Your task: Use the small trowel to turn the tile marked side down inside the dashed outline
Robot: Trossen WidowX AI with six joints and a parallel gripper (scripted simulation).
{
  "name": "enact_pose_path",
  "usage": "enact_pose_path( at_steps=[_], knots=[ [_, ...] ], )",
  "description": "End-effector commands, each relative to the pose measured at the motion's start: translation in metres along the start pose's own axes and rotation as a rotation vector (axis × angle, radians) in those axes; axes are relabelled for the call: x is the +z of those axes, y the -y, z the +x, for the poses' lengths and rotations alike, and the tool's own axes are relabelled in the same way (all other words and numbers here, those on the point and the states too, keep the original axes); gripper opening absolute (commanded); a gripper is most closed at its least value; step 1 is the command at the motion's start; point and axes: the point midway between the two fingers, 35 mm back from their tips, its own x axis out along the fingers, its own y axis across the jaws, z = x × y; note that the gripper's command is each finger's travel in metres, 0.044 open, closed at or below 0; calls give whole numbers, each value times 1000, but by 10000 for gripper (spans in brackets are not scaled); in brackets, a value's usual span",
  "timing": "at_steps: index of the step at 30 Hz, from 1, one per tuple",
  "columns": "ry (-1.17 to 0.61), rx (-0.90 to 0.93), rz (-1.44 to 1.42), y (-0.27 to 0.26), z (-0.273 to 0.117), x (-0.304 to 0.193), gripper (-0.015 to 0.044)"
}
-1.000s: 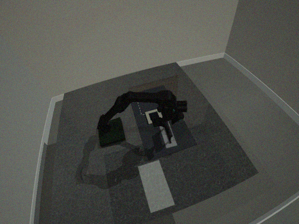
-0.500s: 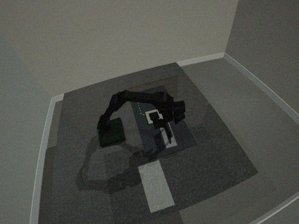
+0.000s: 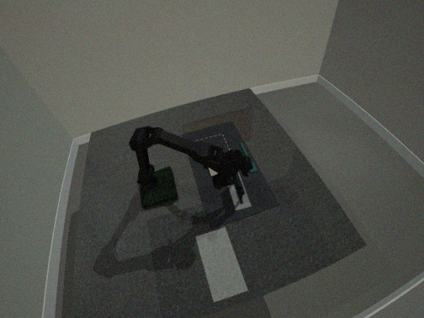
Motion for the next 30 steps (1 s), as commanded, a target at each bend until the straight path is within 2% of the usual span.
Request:
enact_pose_path(
  at_steps=[1,10,30],
  knots=[
    [8,-76,-6,-15,0,7,300],
    [17,-268,-9,-52,-4,25,300],
    [17,-273,-8,-44,18,25,300]
  ],
)
